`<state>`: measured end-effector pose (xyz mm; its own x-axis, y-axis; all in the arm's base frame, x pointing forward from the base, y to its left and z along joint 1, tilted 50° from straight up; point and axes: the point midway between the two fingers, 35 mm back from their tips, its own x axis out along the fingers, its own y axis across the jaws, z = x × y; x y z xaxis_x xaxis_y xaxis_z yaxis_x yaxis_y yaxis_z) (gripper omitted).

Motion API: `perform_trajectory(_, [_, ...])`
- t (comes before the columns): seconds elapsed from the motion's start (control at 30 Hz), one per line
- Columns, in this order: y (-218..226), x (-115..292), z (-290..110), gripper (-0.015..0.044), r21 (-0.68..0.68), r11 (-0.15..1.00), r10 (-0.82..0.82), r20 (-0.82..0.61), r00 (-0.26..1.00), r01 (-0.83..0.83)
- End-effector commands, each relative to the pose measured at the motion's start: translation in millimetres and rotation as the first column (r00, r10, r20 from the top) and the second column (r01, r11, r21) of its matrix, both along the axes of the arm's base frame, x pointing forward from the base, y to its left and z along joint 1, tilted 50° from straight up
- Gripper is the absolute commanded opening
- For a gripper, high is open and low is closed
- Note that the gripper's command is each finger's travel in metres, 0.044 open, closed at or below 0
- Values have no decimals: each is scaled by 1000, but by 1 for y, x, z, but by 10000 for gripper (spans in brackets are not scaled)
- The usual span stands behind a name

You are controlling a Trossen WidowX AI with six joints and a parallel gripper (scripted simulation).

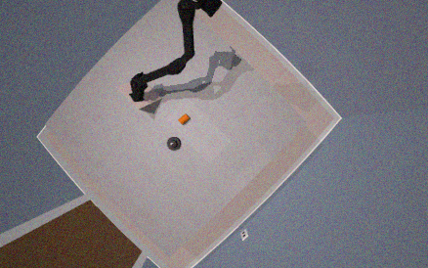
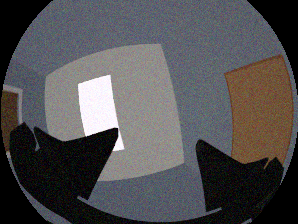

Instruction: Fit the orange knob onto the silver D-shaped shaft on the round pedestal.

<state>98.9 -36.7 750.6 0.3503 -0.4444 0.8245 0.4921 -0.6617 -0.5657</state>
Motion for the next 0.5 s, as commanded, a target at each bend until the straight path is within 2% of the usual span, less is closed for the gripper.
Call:
perform_trajectory(0.0, [0,-1,0,426,2,1000,3,3,1000,-3])
perform_trajectory(0.17, [-23,-39,-2,440,68,993,92,99,991,-99])
perform_trajectory(0.3, [-70,-74,-15,440,175,956,197,216,956,-237])
perform_trajectory(0.47, [-133,-87,-42,440,305,882,262,314,913,-358])
